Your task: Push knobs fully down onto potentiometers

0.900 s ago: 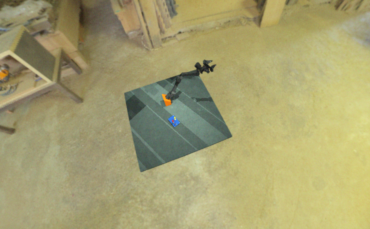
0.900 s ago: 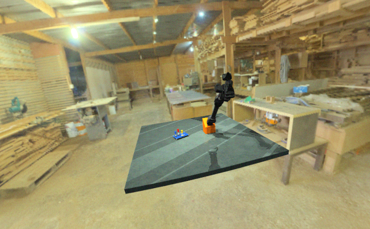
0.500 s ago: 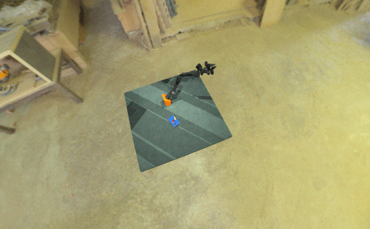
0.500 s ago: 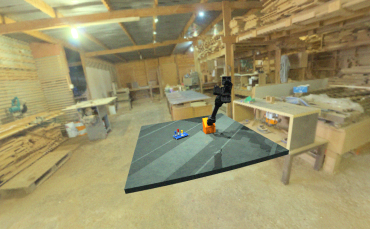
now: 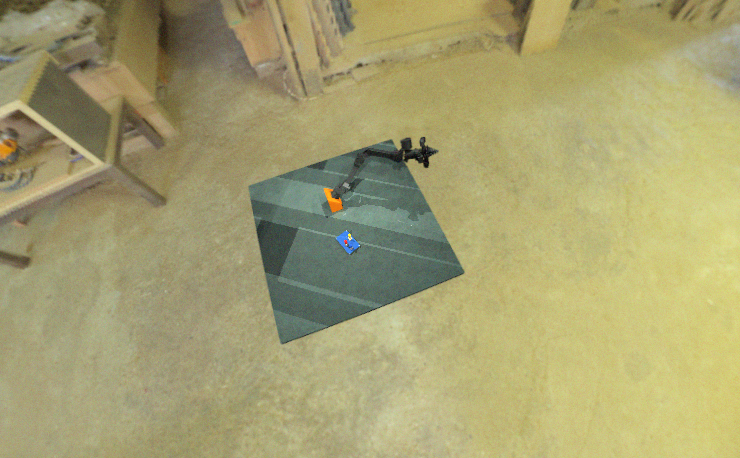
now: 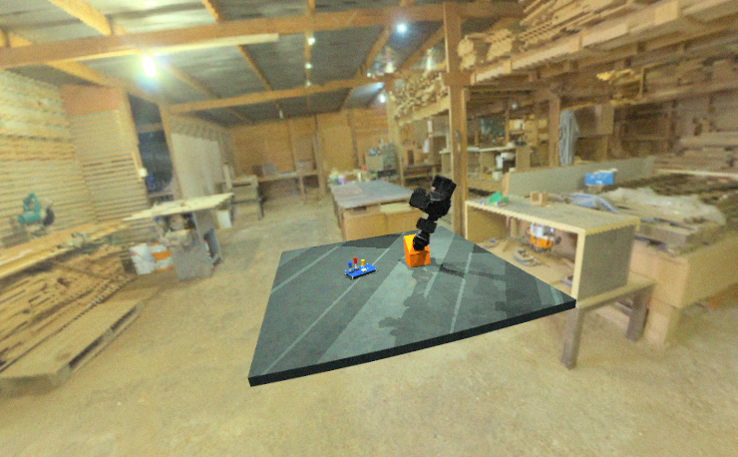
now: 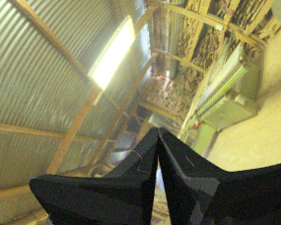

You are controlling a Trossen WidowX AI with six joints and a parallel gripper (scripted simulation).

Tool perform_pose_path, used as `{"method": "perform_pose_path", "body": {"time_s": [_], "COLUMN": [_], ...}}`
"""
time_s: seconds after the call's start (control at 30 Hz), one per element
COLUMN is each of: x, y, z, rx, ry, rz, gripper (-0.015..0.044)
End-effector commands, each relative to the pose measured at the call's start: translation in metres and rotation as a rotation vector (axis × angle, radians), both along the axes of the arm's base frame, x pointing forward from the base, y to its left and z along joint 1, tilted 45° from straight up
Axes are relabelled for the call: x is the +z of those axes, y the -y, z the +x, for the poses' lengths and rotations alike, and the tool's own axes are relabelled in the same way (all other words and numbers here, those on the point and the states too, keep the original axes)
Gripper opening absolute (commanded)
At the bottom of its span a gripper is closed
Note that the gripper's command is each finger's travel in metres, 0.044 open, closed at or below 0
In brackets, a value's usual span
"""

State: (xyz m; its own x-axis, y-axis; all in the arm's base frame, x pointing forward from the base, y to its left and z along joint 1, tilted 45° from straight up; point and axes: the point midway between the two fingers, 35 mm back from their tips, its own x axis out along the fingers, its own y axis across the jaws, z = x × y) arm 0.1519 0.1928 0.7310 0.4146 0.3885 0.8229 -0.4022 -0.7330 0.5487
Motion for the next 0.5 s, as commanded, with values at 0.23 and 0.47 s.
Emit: {"method": "perform_pose_path", "body": {"time_s": [0.23,0.47], "x": [-0.048,-0.095], "y": [-0.045,-0.066], "z": [0.058,0.110], "rx": [-0.158,-0.258], "ry": [-0.031,-0.085], "rz": [-0.273,-0.484], "gripper": [0.0000,0.0000]}}
